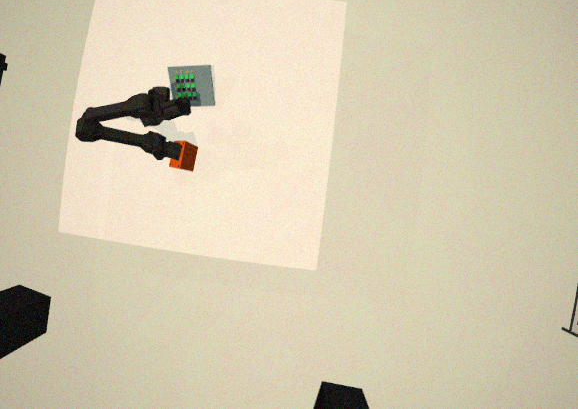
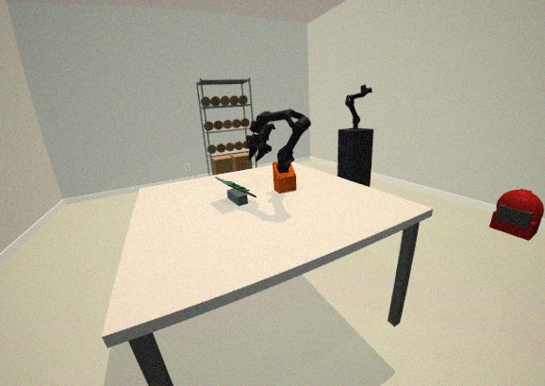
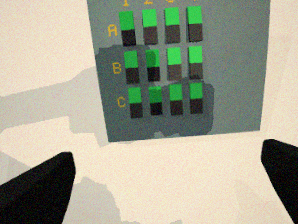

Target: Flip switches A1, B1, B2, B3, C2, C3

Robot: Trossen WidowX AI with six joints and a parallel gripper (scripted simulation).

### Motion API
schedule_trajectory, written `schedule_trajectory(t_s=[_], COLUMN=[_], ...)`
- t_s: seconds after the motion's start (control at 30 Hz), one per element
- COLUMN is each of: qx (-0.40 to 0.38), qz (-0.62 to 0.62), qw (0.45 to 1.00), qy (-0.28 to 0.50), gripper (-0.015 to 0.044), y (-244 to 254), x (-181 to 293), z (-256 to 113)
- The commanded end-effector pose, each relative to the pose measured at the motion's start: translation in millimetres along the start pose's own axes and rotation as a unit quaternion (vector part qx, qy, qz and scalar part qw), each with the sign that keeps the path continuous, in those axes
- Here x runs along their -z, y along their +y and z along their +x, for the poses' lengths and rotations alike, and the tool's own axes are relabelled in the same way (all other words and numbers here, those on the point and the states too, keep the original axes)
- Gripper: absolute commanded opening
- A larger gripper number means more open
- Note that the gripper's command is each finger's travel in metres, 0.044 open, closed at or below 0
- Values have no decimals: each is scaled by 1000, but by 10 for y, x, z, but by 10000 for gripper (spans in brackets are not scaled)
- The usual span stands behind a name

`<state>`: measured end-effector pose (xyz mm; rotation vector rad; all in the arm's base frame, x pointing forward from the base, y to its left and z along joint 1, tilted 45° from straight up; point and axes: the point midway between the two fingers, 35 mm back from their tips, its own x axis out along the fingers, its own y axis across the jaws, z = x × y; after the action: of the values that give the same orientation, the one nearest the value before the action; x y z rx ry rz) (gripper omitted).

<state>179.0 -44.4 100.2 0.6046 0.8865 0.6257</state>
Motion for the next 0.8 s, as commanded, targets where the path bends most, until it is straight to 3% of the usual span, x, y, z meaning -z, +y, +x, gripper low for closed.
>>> schedule_trajectory(t_s=[0.0,0.23,0.47,0.6,0.77], qx=[2,35,4,5,4], qz=[0,-5,-12,-13,-13], qw=[1000,999,1000,1000,1000], qy=[1,9,-16,-15,-4], gripper=[374,190,6,0,0], y=[-5,-43,286,285,289], x=[-5,-297,-609,-611,-631], z=[12,501,927,946,1277])
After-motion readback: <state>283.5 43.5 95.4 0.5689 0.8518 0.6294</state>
